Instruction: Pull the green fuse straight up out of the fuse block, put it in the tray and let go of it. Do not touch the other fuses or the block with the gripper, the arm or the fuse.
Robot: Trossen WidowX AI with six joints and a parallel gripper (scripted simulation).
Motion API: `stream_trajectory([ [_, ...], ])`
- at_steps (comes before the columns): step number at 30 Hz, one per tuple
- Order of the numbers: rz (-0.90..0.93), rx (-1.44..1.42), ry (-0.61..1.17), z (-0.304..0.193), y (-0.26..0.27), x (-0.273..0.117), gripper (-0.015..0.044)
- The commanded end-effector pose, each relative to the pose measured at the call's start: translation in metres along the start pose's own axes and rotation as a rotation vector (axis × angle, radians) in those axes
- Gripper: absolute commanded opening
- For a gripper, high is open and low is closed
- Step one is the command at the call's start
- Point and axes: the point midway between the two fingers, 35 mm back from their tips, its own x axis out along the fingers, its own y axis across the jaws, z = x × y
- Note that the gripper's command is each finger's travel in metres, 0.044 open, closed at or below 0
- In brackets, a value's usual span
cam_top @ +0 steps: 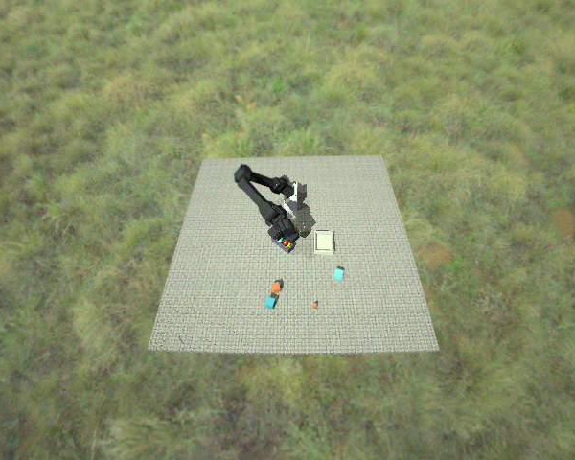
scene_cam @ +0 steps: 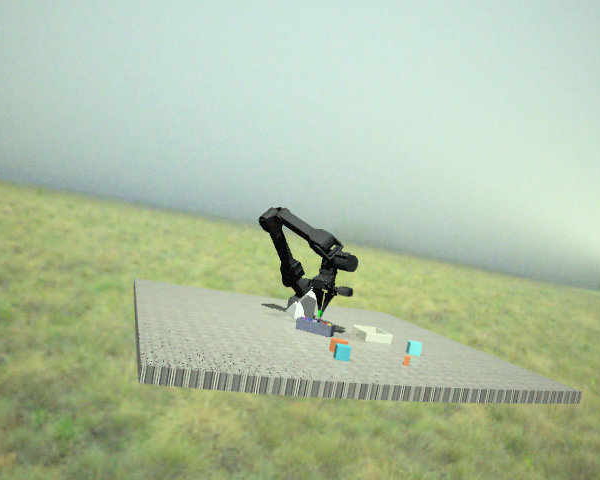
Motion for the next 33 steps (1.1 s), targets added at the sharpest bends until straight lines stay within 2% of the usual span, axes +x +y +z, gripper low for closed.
stream_trajectory([
  [1,0.003,0.005,0.004,0.000,0.000,-0.007,0.0000],
  [12,0.004,0.005,0.004,-0.002,0.003,-0.020,0.0000],
  [33,0.024,0.003,0.017,-0.072,0.100,-0.029,0.0000],
])
